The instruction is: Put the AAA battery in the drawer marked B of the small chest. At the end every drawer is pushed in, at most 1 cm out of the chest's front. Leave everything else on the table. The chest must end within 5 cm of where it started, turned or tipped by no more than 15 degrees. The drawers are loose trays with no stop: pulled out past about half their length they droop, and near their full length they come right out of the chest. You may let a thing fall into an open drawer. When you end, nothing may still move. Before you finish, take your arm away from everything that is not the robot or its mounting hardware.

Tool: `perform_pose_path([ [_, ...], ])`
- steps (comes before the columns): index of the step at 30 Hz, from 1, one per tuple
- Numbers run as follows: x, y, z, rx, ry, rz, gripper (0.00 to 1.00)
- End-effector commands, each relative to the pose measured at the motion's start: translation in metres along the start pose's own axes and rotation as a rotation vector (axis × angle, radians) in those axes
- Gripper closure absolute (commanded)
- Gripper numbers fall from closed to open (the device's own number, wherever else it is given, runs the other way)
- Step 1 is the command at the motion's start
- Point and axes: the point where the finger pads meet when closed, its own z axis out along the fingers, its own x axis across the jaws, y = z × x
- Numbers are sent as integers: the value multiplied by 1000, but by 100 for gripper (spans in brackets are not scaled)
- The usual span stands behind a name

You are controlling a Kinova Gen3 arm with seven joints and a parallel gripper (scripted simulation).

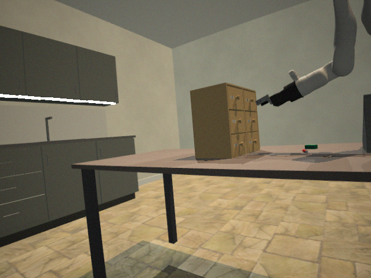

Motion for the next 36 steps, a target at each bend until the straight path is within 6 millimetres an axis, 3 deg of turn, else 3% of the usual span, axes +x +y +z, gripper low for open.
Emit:
perform_pose_path([
  [1, 1, 0, -1, 1, 1, 3, 0],
  [36, 1, -1, -2, -22, 2, 4, 0],
])
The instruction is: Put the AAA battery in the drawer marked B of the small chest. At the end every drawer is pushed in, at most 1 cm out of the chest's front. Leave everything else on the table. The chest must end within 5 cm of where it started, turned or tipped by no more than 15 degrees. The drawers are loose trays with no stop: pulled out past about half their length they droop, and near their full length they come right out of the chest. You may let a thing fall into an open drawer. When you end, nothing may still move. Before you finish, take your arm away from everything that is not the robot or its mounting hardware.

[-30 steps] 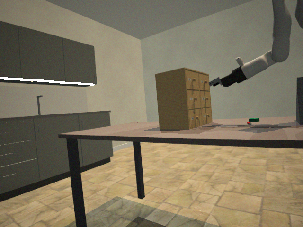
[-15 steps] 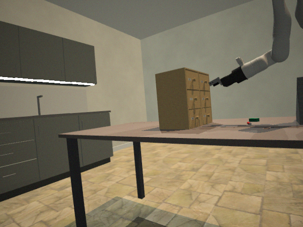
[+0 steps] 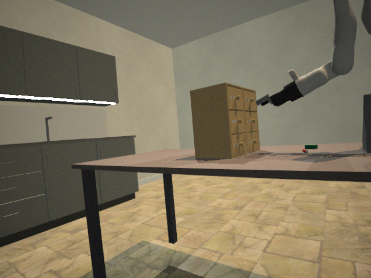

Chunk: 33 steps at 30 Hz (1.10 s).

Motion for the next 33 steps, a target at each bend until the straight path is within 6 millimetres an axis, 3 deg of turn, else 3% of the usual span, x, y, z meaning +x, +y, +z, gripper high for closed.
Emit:
perform_pose_path([
  [1, 0, -2, -2, -7, 0, -4, 0],
  [33, -2, -9, -8, -97, -3, -1, 0],
])
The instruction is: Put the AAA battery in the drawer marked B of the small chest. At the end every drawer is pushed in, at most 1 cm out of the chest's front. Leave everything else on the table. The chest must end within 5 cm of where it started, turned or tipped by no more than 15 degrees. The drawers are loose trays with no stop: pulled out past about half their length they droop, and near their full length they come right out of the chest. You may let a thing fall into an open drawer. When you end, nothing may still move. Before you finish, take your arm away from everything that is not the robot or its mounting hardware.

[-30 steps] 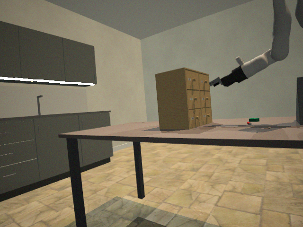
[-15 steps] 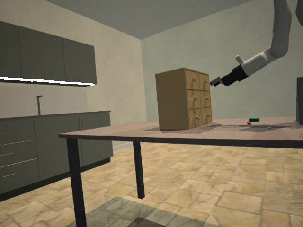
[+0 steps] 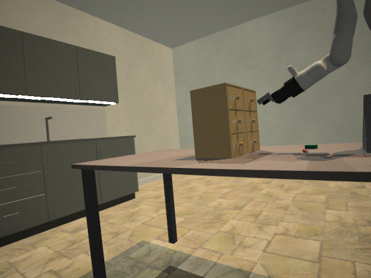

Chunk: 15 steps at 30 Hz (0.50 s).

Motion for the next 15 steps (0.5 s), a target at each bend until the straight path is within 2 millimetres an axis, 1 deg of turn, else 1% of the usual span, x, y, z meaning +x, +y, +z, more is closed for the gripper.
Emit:
perform_pose_path([
  [1, -3, -7, -2, -7, -5, 5, 0],
  [15, -3, -10, -7, -69, -6, 5, 0],
])
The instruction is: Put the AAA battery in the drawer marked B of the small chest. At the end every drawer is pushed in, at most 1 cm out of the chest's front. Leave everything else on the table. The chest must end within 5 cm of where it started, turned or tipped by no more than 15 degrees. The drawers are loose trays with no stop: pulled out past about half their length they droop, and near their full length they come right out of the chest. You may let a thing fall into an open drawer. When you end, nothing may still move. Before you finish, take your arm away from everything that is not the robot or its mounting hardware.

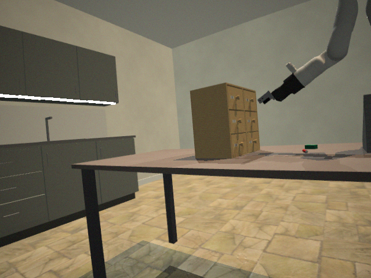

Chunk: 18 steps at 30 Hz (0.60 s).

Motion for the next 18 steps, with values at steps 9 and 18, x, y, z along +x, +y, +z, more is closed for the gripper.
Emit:
perform_pose_path([
  [9, -1, -9, -7, -55, -2, 10, 0],
  [18, -1, -11, -11, -98, -1, 10, 0],
])
